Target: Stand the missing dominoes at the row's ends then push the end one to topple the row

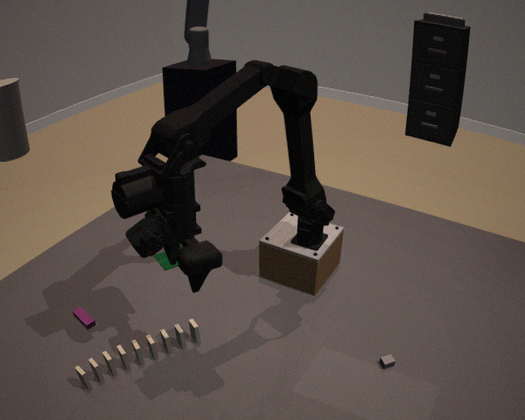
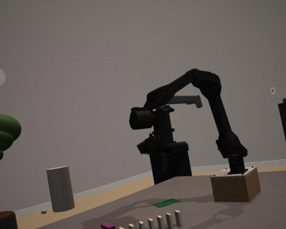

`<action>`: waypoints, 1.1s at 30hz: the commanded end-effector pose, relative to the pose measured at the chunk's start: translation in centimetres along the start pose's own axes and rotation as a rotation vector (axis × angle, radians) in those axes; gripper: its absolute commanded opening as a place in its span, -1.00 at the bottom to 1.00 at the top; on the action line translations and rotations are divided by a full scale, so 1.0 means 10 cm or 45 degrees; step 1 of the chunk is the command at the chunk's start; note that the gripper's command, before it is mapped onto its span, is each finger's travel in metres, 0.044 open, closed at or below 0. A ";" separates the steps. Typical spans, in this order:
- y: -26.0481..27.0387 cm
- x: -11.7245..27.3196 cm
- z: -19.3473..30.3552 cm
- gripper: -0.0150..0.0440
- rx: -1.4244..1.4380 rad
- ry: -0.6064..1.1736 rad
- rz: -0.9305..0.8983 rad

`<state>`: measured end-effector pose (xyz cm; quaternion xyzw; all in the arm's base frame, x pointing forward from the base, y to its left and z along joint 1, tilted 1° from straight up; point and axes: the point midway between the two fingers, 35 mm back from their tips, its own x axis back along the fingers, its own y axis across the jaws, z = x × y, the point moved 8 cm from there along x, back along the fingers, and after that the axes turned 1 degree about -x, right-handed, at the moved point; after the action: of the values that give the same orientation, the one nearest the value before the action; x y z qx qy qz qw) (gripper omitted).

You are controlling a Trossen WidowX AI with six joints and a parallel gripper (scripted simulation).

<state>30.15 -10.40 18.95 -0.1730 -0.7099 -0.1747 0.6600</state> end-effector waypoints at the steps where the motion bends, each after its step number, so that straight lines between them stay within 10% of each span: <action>1: 0.00 -0.03 0.02 1.00 0.003 0.034 0.005; 18: -0.01 -0.64 0.41 -0.49 1.916 0.035 -0.022; 33: -0.01 -0.67 0.42 -0.49 1.997 0.035 -0.024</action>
<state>26.88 -8.59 12.08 0.3493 -0.6215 0.3660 0.5981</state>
